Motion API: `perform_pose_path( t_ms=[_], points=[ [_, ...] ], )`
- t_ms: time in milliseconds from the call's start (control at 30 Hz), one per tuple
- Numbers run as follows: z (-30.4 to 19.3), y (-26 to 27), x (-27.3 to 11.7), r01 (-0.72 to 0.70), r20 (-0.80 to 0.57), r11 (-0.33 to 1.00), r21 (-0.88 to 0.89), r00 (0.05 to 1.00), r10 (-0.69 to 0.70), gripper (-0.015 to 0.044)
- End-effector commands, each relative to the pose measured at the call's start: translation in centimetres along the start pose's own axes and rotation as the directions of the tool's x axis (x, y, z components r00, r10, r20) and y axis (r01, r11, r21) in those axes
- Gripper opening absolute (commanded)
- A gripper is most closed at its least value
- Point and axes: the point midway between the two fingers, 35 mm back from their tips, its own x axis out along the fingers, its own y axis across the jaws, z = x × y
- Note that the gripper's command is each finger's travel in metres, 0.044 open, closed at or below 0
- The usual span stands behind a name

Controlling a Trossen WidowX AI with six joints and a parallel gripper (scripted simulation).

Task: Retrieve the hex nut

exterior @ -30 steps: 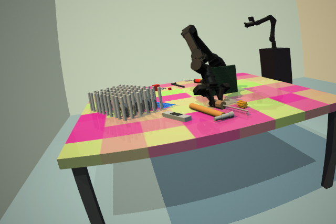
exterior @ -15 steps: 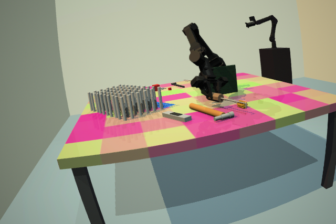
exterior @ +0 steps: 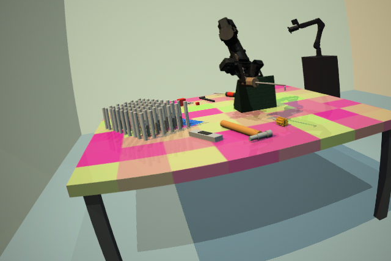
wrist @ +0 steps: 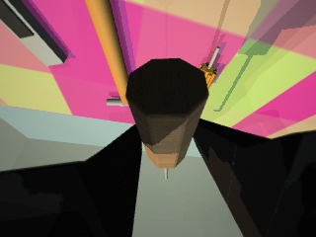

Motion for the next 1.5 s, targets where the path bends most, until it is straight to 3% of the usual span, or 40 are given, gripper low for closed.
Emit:
perform_pose_path(
  t_ms=[0,367,733,1467],
  points=[
    [-0.7,-0.2,-1.2,0.009,-0.004,1.0,0.012,1.0,-0.009,0.0],
    [2.9,4.0,-5.7,-0.075,-0.044,0.994,0.073,0.996,0.078,0.0],
    [9.6,8.5,-11.8,-0.2,-0.03,0.948,0.248,0.976,0.214,0.0],
    [26.6,10.6,-22.9,-0.425,0.146,0.708,0.564,0.895,0.421,0.0]
  ],
)
